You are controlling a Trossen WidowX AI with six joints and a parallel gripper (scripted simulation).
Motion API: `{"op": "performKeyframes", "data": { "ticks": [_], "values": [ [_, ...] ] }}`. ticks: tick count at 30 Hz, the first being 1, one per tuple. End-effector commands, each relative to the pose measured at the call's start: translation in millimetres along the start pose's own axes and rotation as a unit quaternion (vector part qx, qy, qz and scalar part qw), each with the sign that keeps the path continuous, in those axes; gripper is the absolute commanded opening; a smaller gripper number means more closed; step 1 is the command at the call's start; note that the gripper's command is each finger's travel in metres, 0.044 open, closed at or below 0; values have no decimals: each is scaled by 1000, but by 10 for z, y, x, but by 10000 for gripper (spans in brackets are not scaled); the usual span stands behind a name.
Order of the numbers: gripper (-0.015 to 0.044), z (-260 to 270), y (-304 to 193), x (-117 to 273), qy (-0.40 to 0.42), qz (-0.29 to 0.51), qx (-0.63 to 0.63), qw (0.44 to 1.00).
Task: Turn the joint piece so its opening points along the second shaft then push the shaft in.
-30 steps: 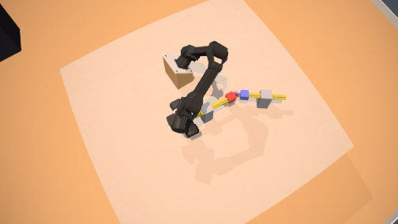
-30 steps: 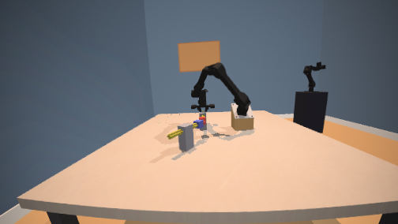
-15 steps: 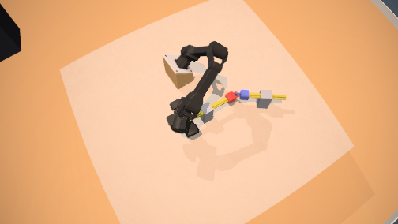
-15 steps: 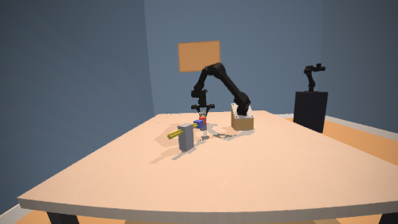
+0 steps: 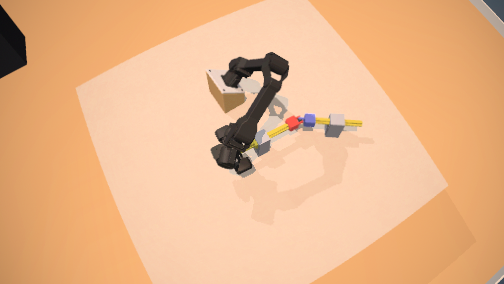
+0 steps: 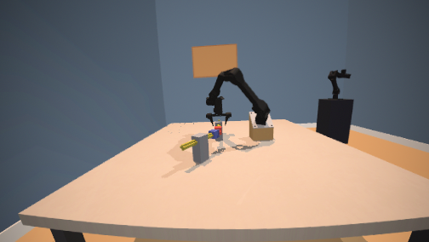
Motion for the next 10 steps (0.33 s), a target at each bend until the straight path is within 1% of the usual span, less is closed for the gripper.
{"op": "performKeyframes", "data": {
  "ticks": [1, 2, 5, 10],
  "values": [
    [440, 2, 2, 4, 0, 0, 0, 1000],
    [440, 2, 3, 28, 1, 0, 0, 1000],
    [440, -8, 12, 278, 4, 4, 0, 1000],
    [440, -12, 12, 326, 4, 4, -1, 1000]
  ]
}}
Point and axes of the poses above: the point midway between the two fingers, 35 mm back from their tips, its own x axis back along the fingers, its own z axis across the jaws, y = z × x, the point moved 10 cm from there along x, back along the fingers, and after that the axes turned 6 degrees about x, right-handed, at the moved point
